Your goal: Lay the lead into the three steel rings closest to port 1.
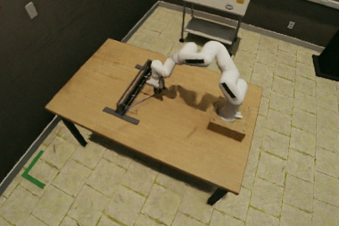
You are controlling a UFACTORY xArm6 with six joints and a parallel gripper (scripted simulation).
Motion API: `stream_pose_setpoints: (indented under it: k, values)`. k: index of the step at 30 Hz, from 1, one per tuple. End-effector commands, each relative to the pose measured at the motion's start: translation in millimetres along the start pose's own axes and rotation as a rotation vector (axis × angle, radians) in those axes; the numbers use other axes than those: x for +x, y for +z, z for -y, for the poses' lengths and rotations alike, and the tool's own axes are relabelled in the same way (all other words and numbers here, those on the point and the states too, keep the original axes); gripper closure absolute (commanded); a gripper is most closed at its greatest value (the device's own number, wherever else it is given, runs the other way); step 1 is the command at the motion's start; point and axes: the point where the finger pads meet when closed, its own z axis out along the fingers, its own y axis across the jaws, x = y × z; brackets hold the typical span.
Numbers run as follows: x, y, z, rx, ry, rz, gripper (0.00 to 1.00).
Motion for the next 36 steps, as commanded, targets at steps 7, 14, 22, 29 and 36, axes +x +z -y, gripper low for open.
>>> stream_pose_setpoints:
  k: [7,14,22,29,36]
  values:
    - [-0.1,3.8,-2.0,-0.005,0.000,0.000,0.67]
    - [-0.1,7.5,-2.0,-0.005,0.000,0.000,0.67]
    - [-0.1,9.6,-2.0,-0.005,0.000,0.000,0.67]
    - [-0.1,10.3,-2.0,-0.005,0.000,0.000,0.67]
    - [-0.1,10.4,-2.0,-0.005,0.000,0.000,0.67]
